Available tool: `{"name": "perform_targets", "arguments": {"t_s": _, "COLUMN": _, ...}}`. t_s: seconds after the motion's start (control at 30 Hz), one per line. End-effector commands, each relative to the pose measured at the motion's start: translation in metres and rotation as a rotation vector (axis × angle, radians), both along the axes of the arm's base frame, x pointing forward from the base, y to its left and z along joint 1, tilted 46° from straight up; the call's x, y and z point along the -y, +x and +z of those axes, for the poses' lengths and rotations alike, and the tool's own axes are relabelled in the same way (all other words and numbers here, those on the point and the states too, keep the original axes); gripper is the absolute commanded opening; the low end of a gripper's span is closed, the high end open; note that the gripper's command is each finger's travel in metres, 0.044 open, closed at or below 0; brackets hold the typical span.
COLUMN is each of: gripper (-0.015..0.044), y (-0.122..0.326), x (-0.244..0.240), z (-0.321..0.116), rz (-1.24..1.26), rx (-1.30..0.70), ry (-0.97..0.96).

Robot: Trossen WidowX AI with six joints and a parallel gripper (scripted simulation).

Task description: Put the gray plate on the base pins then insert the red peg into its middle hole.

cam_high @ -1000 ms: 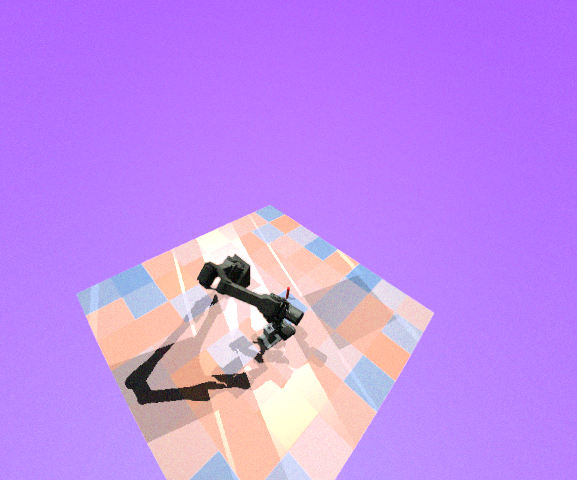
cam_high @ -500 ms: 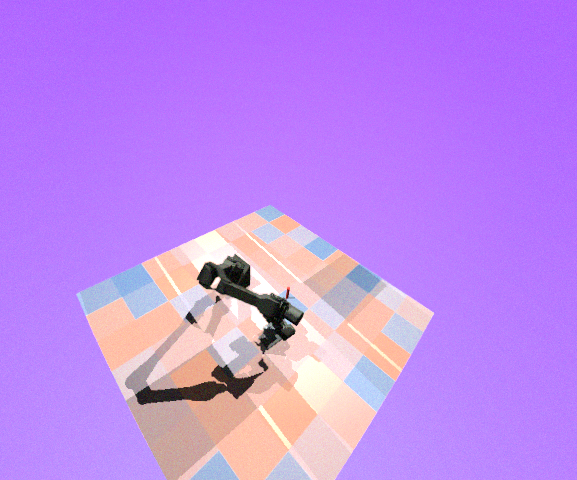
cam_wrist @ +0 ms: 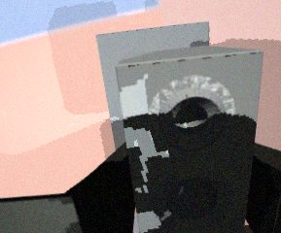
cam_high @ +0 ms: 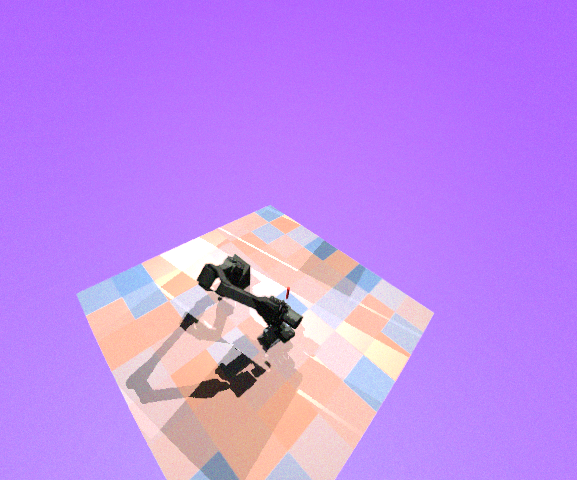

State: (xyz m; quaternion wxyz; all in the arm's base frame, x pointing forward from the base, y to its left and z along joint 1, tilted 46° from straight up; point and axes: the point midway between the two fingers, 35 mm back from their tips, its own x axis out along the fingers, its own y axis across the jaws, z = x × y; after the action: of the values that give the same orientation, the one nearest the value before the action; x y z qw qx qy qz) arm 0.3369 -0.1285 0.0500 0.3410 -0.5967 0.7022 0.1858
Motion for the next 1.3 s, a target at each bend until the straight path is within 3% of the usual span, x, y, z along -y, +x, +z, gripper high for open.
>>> {"name": "perform_targets", "arguments": {"t_s": 0.0, "gripper": 0.0000, "y": -0.002, "x": 0.004, "z": -0.005, "rz": 0.003, "rx": -0.011, "ry": -0.003}}
{"name": "perform_targets", "arguments": {"t_s": 1.27, "gripper": 0.0000, "y": -0.004, "x": 0.020, "z": -0.021, "rz": -0.001, "rx": -0.006, "ry": -0.002}}
